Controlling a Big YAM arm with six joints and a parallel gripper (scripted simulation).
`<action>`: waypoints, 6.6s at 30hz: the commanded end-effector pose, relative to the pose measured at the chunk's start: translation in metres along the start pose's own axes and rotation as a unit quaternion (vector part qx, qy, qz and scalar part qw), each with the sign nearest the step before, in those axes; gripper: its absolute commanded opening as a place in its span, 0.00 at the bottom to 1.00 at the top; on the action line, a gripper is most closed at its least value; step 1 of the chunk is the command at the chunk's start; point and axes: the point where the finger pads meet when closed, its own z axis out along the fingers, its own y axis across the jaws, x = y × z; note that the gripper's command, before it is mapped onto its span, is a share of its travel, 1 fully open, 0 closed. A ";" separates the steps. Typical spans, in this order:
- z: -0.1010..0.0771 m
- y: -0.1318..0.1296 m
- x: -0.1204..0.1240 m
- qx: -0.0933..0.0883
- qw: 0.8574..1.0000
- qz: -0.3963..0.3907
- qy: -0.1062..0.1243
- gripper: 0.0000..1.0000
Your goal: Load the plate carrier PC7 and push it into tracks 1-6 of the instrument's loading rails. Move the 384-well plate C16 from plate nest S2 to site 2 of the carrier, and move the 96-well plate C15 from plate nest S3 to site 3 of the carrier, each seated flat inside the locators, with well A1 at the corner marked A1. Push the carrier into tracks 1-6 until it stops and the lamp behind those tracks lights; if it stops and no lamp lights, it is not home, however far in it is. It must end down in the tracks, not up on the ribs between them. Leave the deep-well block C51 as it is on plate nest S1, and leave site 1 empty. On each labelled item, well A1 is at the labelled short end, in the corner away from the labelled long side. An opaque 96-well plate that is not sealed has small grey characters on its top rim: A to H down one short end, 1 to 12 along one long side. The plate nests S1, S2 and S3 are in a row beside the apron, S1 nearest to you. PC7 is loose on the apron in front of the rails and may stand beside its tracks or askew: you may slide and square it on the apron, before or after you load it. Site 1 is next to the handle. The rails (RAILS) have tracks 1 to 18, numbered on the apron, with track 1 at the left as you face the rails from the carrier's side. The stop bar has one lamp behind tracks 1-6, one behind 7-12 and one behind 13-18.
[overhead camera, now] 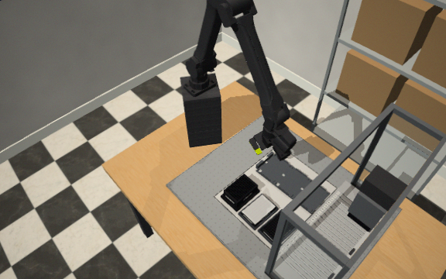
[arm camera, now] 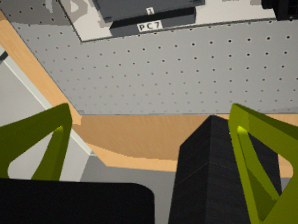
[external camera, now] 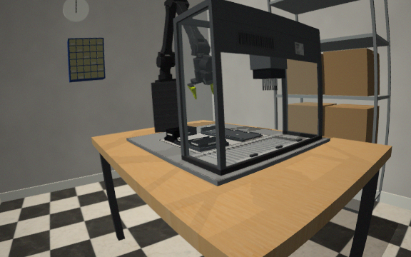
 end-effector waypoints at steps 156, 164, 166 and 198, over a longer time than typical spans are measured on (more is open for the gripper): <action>0.129 -0.031 -0.187 0.185 0.601 -0.777 -0.021 1.00; 0.140 -0.030 -0.184 0.182 0.591 -0.786 -0.013 1.00; 0.141 -0.027 -0.183 0.182 0.590 -0.787 -0.012 1.00; 0.144 -0.016 -0.184 0.183 0.597 -0.781 -0.017 1.00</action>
